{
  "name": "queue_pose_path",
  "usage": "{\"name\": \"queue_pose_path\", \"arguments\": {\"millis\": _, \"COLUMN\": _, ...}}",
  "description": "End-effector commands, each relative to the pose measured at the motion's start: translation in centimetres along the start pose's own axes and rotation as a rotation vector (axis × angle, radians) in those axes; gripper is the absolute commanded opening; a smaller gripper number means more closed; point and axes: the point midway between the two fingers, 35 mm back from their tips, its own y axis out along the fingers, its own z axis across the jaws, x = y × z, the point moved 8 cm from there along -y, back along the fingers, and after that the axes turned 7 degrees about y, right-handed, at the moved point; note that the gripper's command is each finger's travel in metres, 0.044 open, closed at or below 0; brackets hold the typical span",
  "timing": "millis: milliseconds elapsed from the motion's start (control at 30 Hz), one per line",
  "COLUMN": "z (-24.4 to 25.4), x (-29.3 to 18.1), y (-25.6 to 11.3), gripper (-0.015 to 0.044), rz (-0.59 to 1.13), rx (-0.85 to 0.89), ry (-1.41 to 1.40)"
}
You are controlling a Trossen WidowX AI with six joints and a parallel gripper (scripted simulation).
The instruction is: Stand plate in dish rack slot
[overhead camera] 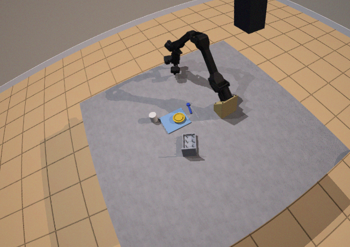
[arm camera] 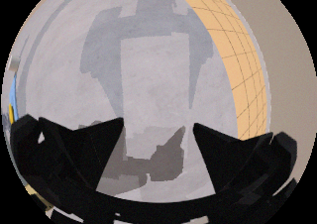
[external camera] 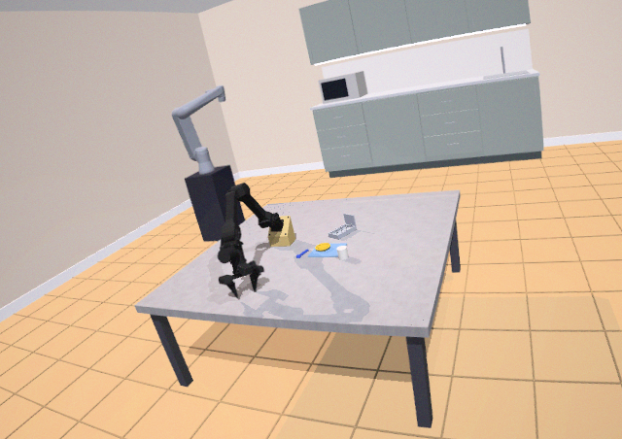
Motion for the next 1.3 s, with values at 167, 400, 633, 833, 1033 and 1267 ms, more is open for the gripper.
{"name": "queue_pose_path", "arguments": {"millis": 167, "z": 6.9, "x": 3.1, "y": 0.5, "gripper": 0.0400, "rz": -0.005, "rx": 0.141, "ry": 0.028}}
{"name": "queue_pose_path", "arguments": {"millis": 400, "z": 15.9, "x": 5.8, "y": -0.2, "gripper": 0.0400, "rz": 0.007, "rx": 0.282, "ry": -0.044}}
{"name": "queue_pose_path", "arguments": {"millis": 633, "z": 25.3, "x": 5.7, "y": -2.4, "gripper": 0.0400, "rz": 0.119, "rx": 0.388, "ry": -0.093}}
{"name": "queue_pose_path", "arguments": {"millis": 833, "z": 32.7, "x": 3.8, "y": -5.5, "gripper": 0.0400, "rz": 0.210, "rx": 0.399, "ry": -0.198}}
{"name": "queue_pose_path", "arguments": {"millis": 1033, "z": 38.3, "x": 0.5, "y": -9.2, "gripper": 0.0400, "rz": 0.248, "rx": 0.338, "ry": -0.340}}
{"name": "queue_pose_path", "arguments": {"millis": 1267, "z": 41.9, "x": -3.8, "y": -13.3, "gripper": 0.0400, "rz": 0.201, "rx": 0.229, "ry": -0.494}}
